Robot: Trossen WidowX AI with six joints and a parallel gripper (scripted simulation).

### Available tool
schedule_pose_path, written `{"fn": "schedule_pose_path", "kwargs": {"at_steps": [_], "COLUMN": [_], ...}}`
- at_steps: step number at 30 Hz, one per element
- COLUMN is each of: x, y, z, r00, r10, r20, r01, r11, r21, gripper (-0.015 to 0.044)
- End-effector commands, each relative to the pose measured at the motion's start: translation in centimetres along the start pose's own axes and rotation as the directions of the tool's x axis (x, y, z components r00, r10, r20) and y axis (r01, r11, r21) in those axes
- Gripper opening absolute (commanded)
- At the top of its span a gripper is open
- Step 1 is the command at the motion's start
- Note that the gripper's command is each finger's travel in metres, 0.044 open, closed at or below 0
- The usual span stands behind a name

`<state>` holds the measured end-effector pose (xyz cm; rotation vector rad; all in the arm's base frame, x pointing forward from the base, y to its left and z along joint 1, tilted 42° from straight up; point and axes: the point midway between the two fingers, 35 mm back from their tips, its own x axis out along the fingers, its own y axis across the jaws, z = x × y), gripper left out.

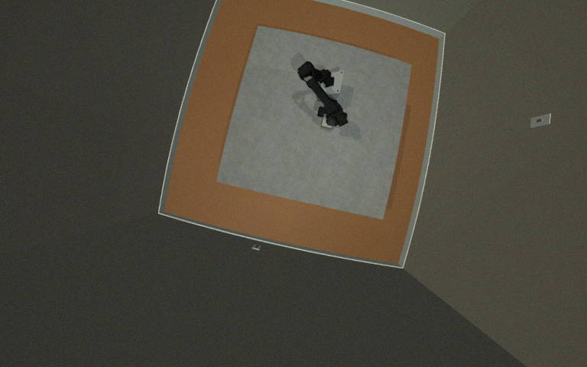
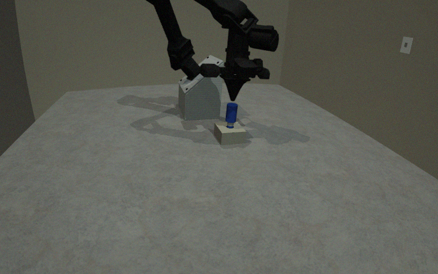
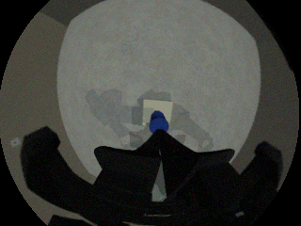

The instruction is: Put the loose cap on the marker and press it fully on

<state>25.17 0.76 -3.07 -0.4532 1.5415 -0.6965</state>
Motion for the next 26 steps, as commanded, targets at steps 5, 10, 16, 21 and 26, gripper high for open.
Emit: {"fn": "schedule_pose_path", "kwargs": {"at_steps": [5,10,16,21,26], "x": [-7.9,-7.9,-7.9,-7.9,-7.9], "y": [0.2,0.2,0.2,0.2,0.2], "z": [0.1,0.1,0.1,0.1,0.1], "r00": [1.0,1.0,1.0,1.0,1.0], "r10": [0.015,0.015,0.015,0.015,0.015], "r20": [0.014,0.014,0.014,0.014,0.014], "r01": [-0.015,-0.015,-0.015,-0.015,-0.015], "r11": [1.0,1.0,1.0,1.0,1.0], "r21": [0.007,0.007,0.007,0.007,0.007], "gripper": [0.0,0.0026,0.0184,0.0315,0.044]}}
